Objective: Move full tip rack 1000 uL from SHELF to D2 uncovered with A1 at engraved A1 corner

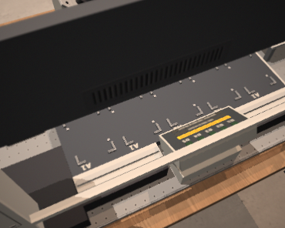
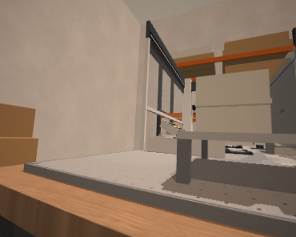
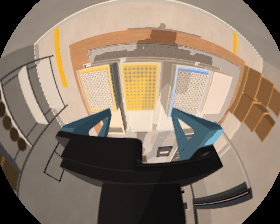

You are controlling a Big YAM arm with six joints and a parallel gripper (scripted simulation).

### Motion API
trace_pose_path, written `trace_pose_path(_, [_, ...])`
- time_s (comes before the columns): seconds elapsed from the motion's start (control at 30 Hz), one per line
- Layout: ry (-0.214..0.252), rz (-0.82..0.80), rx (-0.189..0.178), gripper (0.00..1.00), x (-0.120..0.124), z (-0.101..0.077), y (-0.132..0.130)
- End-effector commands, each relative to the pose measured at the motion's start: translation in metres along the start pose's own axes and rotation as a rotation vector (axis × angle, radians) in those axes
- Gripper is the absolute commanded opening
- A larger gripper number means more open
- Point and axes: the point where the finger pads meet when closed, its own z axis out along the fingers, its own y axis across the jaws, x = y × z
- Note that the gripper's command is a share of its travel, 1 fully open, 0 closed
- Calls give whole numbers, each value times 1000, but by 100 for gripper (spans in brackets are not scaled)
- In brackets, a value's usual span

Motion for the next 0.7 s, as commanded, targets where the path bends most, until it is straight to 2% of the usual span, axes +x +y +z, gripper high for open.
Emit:
trace_pose_path(0.0, [-48, -19, 3, 100, -11, -21, 3])
trace_pose_path(0.4, [-48, -19, 3, 100, -11, -21, 3])
trace_pose_path(0.43, [-43, -22, 9, 100, -17, -20, -8])
trace_pose_path(0.5, [-43, -22, 9, 100, -17, -20, -8])
trace_pose_path(0.67, [-41, -23, 12, 100, -16, -19, -33])
